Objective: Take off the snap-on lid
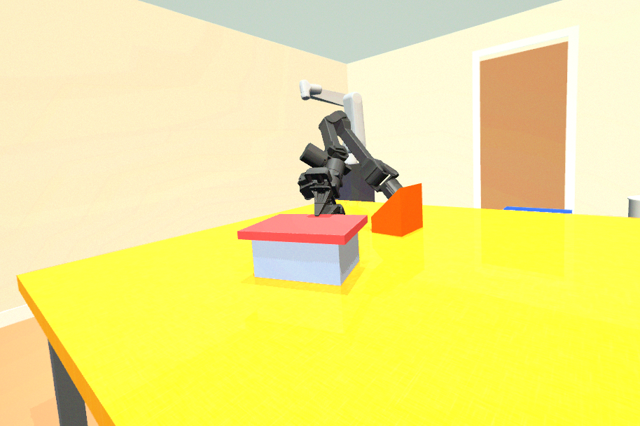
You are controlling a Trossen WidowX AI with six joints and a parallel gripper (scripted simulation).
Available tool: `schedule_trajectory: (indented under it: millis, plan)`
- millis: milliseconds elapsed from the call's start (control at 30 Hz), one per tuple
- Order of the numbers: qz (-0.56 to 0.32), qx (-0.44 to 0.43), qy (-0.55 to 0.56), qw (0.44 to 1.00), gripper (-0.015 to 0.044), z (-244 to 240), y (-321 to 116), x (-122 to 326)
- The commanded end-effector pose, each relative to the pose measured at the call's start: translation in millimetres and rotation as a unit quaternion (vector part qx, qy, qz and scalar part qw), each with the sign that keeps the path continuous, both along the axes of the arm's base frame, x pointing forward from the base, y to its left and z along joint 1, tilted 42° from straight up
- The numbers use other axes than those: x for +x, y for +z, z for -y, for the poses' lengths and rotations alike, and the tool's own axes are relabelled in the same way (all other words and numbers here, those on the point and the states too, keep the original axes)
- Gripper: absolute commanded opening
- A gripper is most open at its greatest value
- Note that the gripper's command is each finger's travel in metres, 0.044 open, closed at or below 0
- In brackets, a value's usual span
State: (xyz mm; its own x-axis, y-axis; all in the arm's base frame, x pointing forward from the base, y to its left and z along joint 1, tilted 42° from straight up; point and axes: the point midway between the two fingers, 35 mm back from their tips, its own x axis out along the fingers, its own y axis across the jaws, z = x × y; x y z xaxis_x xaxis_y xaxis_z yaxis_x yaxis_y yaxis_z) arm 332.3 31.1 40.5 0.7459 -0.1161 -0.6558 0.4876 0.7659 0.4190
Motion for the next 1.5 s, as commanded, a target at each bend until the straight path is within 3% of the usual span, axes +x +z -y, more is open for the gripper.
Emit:
schedule_trajectory:
  millis: [0,1467]
  plan:
    - [0.0,0.0,0.0,1.0,0.0,-0.5,0.3,-0.2]
    - [0.0,0.0,0.0,1.0,0.0,-5.9,7.0,-2.8]
